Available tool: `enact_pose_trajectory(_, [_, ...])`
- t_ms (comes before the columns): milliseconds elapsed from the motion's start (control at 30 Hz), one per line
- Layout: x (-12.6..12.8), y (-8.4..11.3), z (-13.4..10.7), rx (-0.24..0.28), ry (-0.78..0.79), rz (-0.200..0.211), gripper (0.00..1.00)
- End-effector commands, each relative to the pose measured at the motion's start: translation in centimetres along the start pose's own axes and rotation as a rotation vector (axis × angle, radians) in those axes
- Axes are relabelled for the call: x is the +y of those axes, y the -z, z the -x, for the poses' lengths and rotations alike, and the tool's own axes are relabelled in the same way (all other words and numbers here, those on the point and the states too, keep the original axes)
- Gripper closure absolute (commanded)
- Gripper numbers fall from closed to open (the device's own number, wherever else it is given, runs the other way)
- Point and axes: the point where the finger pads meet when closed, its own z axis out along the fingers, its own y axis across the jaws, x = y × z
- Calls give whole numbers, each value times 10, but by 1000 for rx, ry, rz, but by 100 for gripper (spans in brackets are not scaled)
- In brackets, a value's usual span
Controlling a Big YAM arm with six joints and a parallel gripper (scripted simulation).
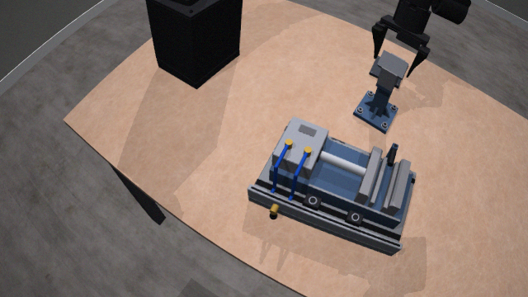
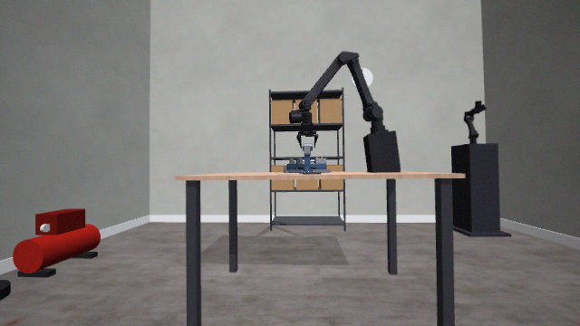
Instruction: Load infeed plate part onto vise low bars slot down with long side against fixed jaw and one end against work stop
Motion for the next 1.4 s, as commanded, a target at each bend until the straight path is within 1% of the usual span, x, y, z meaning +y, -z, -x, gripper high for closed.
enact_pose_trajectory(0, [-10, 9, -7, -41, 0, -32, 19])
enact_pose_trajectory(200, [-10, 10, -7, -111, 1, -34, 19])
enact_pose_trajectory(267, [-10, 10, -7, -111, 1, -34, 19])
enact_pose_trajectory(300, [-11, 4, -5, -119, 4, -24, 19])
enact_pose_trajectory(367, [-10, 9, -7, -146, 2, -34, 19])
enact_pose_trajectory(767, [-10, 8, -7, -286, 5, -32, 19])
enact_pose_trajectory(833, [-10, 8, -7, -286, 5, -32, 19])
enact_pose_trajectory(867, [-13, 7, -6, -298, 5, -33, 19])
enact_pose_trajectory(1033, [-11, 9, -8, -357, 6, -38, 19])
enact_pose_trajectory(1100, [-9, 6, -7, -379, 7, -30, 19])
enact_pose_trajectory(1267, [-13, 10, -8, -439, 7, -42, 19])
enact_pose_trajectory(1333, [-10, 7, -7, -460, 8, -33, 19])
enact_pose_trajectory(1367, [-10, 7, -7, -460, 8, -33, 19])
